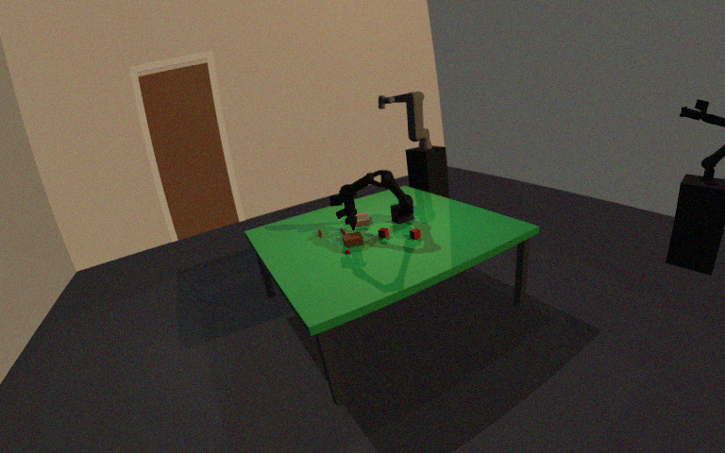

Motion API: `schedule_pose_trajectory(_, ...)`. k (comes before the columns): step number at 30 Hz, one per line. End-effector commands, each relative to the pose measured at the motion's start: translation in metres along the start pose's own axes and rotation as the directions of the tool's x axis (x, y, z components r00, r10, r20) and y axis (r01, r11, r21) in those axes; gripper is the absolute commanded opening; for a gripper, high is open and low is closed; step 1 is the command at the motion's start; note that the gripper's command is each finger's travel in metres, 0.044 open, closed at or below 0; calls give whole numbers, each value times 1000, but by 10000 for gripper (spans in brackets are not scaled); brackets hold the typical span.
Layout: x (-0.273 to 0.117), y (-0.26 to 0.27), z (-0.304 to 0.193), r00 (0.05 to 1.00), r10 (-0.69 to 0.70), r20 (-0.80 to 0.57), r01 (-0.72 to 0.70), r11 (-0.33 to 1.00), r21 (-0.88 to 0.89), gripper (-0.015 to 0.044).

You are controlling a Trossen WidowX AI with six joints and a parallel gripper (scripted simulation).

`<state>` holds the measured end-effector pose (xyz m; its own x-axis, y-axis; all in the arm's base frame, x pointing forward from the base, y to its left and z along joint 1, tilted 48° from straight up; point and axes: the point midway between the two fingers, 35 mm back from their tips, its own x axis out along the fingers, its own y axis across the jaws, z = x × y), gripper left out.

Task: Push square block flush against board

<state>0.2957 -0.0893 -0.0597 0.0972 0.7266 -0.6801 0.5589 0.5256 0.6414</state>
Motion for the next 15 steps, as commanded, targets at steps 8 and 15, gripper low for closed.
schedule_pose_trajectory(8, -2, 2, 19, 1000, 3, 3, -3, 1000, 1, 0)
schedule_pose_trajectory(15, -2, 2, 30, 1000, 3, 4, -3, 1000, 0, 0)
